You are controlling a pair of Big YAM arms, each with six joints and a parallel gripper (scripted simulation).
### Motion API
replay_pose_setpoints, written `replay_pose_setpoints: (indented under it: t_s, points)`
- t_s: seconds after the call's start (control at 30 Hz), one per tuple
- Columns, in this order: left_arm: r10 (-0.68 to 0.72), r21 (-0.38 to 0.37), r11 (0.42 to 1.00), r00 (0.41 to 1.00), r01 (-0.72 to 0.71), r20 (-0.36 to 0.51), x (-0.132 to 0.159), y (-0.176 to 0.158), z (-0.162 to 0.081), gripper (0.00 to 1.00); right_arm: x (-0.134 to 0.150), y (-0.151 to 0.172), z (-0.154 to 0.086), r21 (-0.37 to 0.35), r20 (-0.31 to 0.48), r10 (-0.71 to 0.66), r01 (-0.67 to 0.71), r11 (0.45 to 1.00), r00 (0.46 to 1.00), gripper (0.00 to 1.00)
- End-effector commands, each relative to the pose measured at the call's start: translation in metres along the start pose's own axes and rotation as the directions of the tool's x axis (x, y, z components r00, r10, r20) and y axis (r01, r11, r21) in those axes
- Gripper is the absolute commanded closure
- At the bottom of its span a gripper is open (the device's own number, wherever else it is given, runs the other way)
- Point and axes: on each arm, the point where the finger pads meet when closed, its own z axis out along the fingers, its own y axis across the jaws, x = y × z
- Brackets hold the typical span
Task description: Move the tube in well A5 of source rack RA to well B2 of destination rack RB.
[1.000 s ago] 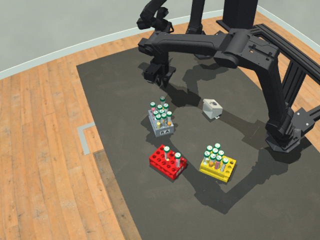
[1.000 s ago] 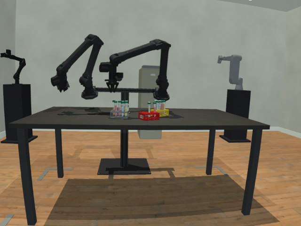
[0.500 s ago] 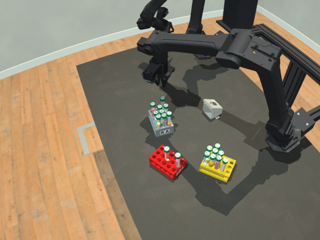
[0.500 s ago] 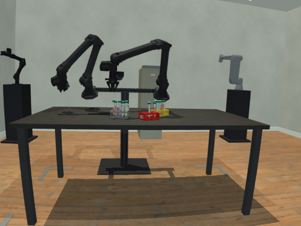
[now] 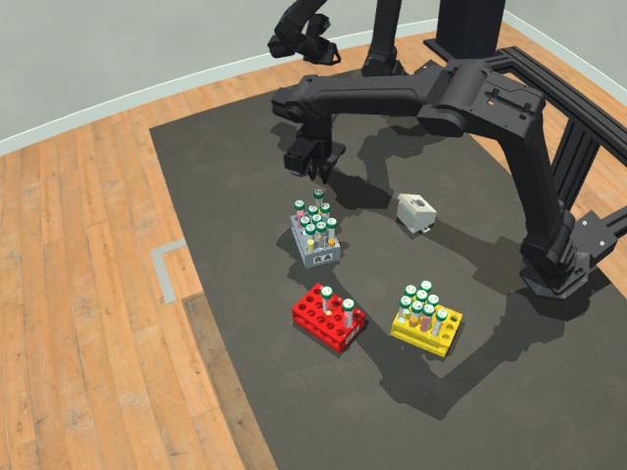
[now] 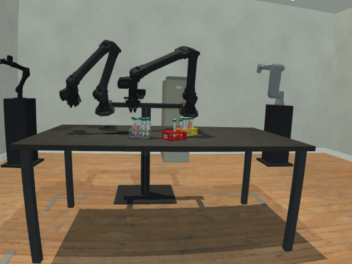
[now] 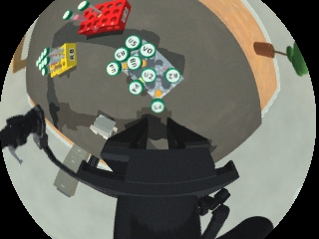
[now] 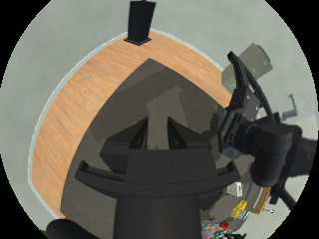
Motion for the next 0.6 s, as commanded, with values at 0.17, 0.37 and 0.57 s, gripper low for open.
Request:
replay_pose_setpoints:
  t_s: [0.17,0.37,0.57]
  points:
    - [-0.002,-0.003,1.0,1.0,0.002,-0.001,-0.003,0.0,0.021,0.7,-0.002,0.007,-0.005,-0.015,-0.003,0.01,-0.01,1.0,1.0,0.7]
    - [-0.002,-0.004,1.0,1.0,0.002,-0.001,-0.003,0.001,0.033,0.7,-0.002,0.007,-0.005,-0.015,-0.003,0.01,-0.01,1.0,1.0,0.7]
    - [-0.02,0.051,0.998,1.0,0.021,-0.01,-0.008,-0.013,0.005,0.7,-0.002,0.007,-0.005,-0.015,-0.003,0.01,-0.01,1.0,1.0,0.7]
